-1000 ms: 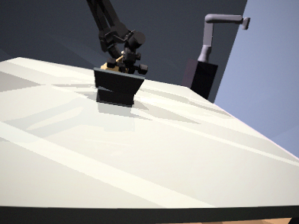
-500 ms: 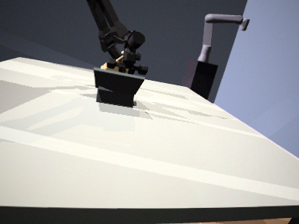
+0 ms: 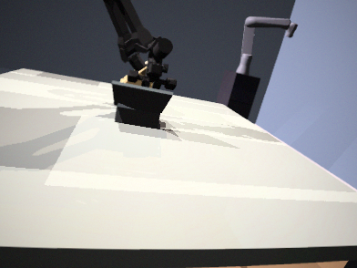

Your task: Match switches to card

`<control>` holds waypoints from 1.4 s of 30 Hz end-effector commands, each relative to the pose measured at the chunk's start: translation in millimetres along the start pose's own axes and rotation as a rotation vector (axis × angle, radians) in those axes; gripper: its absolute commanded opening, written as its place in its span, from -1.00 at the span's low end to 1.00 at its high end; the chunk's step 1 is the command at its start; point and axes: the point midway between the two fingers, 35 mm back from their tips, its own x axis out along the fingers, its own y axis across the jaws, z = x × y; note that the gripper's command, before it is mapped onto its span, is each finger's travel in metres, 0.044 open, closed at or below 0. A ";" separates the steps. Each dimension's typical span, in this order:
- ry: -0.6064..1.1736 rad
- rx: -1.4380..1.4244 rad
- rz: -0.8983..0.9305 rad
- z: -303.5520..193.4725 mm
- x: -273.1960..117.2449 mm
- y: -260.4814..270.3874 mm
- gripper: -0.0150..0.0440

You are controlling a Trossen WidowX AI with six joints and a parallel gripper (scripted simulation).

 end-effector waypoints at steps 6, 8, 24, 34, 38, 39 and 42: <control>0.002 -0.006 0.003 -0.7 1.3 0.4 -0.49; 0.002 -0.006 0.003 -0.7 1.6 0.4 -0.49; -0.022 -0.005 0.007 -2.8 -63.5 1.4 -0.49; -0.023 -0.004 0.006 48.4 -71.4 -9.9 -0.49; -0.023 -0.004 0.006 48.4 -71.4 -9.9 -0.49; -0.023 -0.004 0.006 48.4 -71.4 -9.9 -0.49; -0.023 -0.004 0.006 48.4 -71.4 -9.9 -0.49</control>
